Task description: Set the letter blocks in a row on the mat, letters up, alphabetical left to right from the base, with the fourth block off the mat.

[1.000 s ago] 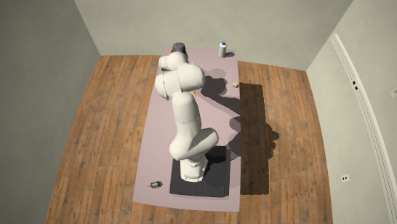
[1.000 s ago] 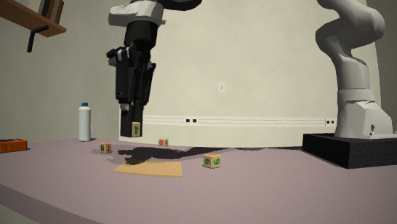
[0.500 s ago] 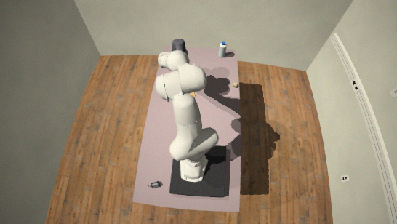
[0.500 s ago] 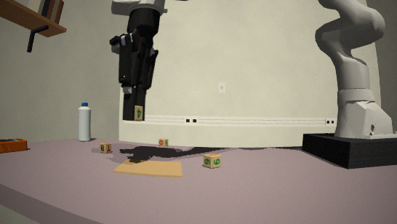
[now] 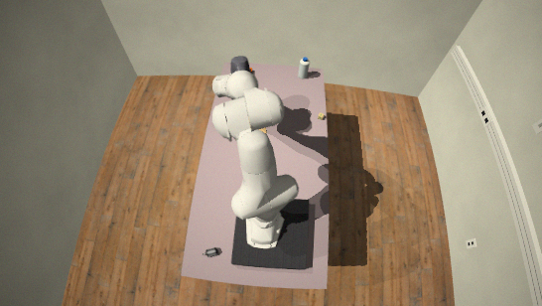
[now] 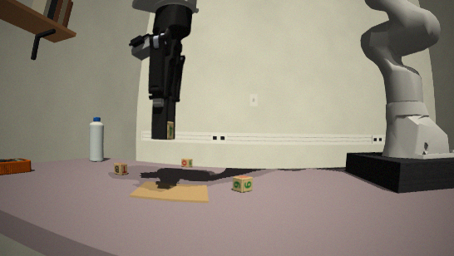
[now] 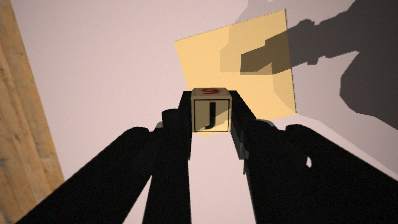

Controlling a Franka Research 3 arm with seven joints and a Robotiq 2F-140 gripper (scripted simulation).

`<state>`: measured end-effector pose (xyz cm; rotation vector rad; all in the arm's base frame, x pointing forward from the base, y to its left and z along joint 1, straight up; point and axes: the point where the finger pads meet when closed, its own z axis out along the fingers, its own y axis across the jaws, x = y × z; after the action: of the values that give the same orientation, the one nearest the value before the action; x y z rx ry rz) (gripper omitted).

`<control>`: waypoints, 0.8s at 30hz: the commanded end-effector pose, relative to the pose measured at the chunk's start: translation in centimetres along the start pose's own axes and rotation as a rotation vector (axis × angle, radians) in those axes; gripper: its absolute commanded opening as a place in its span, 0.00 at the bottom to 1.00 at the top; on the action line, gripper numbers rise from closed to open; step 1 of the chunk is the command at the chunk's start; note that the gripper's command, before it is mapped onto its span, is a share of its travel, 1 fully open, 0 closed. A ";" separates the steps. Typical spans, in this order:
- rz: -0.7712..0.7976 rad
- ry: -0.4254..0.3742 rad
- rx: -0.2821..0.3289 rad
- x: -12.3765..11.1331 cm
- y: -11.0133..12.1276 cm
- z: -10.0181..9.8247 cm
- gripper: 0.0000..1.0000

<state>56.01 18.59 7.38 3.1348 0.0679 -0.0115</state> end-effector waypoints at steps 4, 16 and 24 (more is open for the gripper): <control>-0.185 0.009 0.004 -0.5 -0.2 -0.2 0.24; -0.201 0.009 0.003 -0.6 -0.2 -0.2 0.24; -0.202 0.009 0.004 -0.6 -0.2 0.4 0.24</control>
<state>55.33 18.87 7.32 3.1209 0.3501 -0.0020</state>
